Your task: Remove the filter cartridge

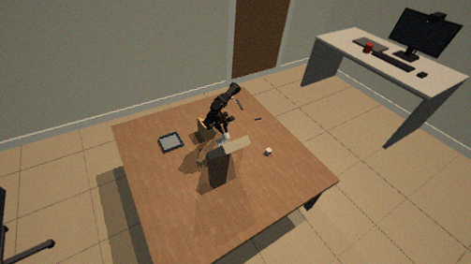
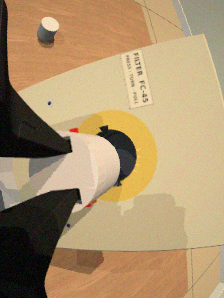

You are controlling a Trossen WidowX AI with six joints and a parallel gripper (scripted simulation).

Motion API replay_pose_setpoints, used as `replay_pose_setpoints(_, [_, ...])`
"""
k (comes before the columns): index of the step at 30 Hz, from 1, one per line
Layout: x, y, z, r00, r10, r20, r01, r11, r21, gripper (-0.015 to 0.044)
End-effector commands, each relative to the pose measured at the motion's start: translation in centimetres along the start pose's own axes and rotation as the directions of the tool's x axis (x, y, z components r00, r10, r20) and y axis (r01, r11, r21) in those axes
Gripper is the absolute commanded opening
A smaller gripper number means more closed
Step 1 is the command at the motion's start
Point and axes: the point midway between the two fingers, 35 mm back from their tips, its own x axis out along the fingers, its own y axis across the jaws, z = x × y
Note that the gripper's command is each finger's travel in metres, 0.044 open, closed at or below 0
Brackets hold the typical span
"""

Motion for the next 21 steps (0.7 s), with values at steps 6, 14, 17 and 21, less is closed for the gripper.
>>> replay_pose_setpoints(6, [-0.4,0.3,0.3,1.000,0.000,0.015,0.000,1.000,-0.024,0.0000])
replay_pose_setpoints(14, [0.0,0.3,-2.2,1.000,0.000,0.014,0.000,1.000,-0.024,0.0000])
replay_pose_setpoints(17, [0.1,0.3,-3.2,1.000,0.000,0.014,0.000,1.000,-0.024,0.0000])
replay_pose_setpoints(21, [0.3,0.3,-4.6,1.000,0.000,0.014,0.000,1.000,-0.023,0.0000])
